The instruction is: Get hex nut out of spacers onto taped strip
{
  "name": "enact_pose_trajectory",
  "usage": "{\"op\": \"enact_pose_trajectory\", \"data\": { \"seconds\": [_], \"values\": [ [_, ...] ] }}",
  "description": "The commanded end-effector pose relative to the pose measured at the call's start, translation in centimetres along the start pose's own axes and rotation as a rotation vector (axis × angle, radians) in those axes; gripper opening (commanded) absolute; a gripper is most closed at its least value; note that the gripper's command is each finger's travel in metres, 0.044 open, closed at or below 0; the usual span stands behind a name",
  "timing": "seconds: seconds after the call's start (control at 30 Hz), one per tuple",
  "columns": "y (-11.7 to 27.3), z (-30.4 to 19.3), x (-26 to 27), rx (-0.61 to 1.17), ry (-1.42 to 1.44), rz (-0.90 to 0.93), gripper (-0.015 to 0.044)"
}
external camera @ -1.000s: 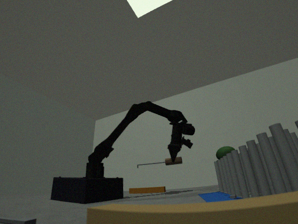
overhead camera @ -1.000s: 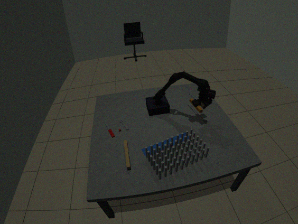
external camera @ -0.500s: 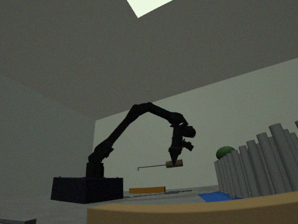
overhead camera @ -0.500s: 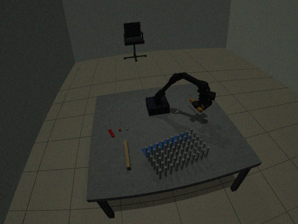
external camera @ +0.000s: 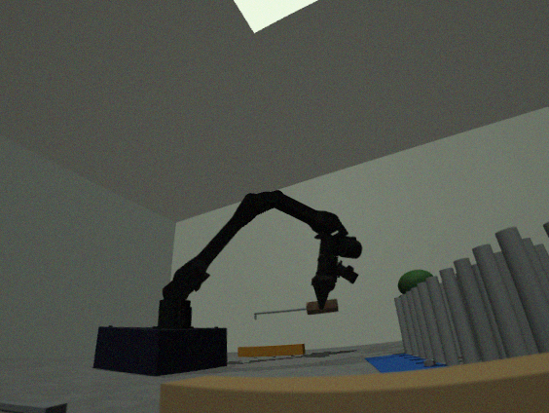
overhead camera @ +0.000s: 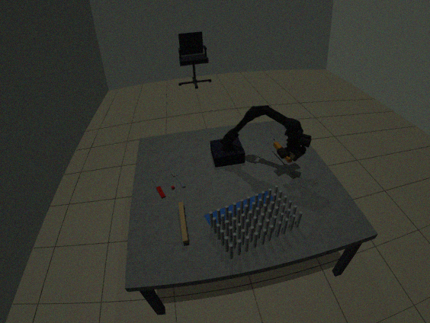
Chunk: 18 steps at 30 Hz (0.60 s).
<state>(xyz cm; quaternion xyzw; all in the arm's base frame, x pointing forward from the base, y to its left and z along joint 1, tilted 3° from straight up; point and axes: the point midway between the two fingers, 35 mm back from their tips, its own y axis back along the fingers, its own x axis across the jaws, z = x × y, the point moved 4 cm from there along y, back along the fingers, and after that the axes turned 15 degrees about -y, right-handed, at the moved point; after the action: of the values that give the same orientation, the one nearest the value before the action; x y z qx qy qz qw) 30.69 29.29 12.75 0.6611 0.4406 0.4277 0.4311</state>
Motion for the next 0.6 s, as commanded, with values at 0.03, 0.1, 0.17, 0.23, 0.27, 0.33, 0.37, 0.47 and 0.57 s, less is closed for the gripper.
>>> {"op": "enact_pose_trajectory", "data": {
  "seconds": [0.03, 0.1, 0.17, 0.23, 0.27, 0.33, 0.37, 0.47, 0.57],
  "values": [
    [-0.4, 0.1, 0.0, 0.005, 0.007, 0.004, 0.0000],
    [-0.6, 0.2, 0.0, 0.004, 0.007, 0.004, 0.0000],
    [-0.8, 0.3, -0.1, 0.004, 0.007, 0.004, 0.0000],
    [-1.0, 0.3, -0.1, 0.004, 0.007, 0.004, 0.0000],
    [-1.1, 0.4, -0.1, 0.004, 0.007, 0.004, 0.0000],
    [-1.2, 0.4, -0.1, 0.004, 0.007, 0.004, 0.0000],
    [-1.3, 0.5, -0.2, 0.004, 0.007, 0.004, 0.0000],
    [-1.6, 0.6, -0.2, 0.004, 0.007, 0.004, 0.0000],
    [-1.9, 0.7, -0.3, 0.004, 0.007, 0.004, 0.0000]
  ]
}}
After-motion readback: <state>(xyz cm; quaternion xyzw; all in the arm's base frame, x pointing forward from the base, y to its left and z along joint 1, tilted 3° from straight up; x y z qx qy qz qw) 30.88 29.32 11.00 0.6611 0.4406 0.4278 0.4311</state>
